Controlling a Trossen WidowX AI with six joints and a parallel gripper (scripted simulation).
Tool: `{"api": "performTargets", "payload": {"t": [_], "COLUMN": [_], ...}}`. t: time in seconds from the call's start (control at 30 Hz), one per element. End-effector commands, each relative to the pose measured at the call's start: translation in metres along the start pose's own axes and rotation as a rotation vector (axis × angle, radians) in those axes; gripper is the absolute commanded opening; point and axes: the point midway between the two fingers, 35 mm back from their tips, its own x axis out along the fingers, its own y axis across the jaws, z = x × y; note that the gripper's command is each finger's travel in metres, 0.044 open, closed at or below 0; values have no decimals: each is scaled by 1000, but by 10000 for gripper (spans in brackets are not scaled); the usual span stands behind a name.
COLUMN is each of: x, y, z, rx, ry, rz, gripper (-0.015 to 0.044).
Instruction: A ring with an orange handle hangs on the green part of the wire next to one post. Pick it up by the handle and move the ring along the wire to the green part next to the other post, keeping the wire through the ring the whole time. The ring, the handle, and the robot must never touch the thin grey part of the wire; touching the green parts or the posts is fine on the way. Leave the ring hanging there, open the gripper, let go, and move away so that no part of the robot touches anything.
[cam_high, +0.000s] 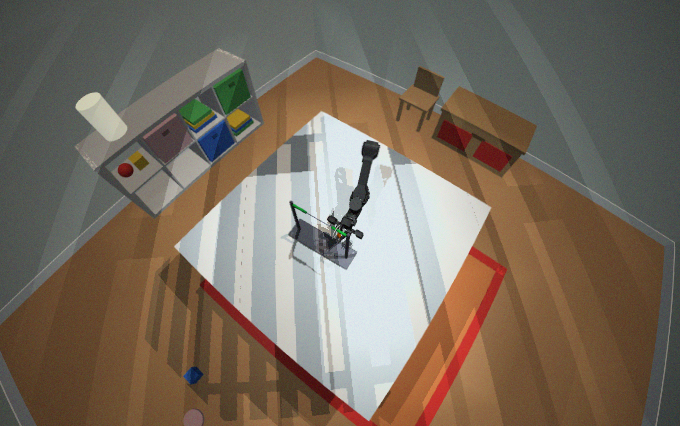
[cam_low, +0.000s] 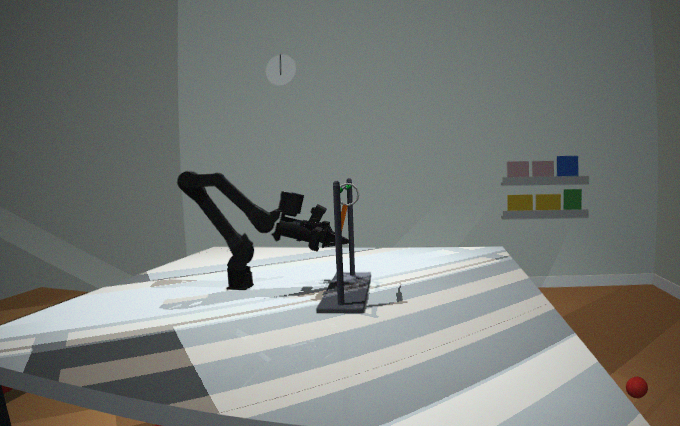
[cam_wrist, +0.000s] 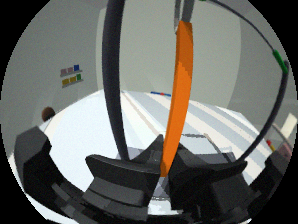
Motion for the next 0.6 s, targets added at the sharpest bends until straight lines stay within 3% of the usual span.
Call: {"api": "performTargets", "payload": {"t": [0.0, 0.3, 0.57], "x": [0, 0, 0], "y": [-1, -1, 0], "z": [-1, -1, -1], "rx": [5, 5, 0], "ry": [1, 1, 1], "rz": [-7, -7, 0], "gripper": [-150, -150, 60]}}
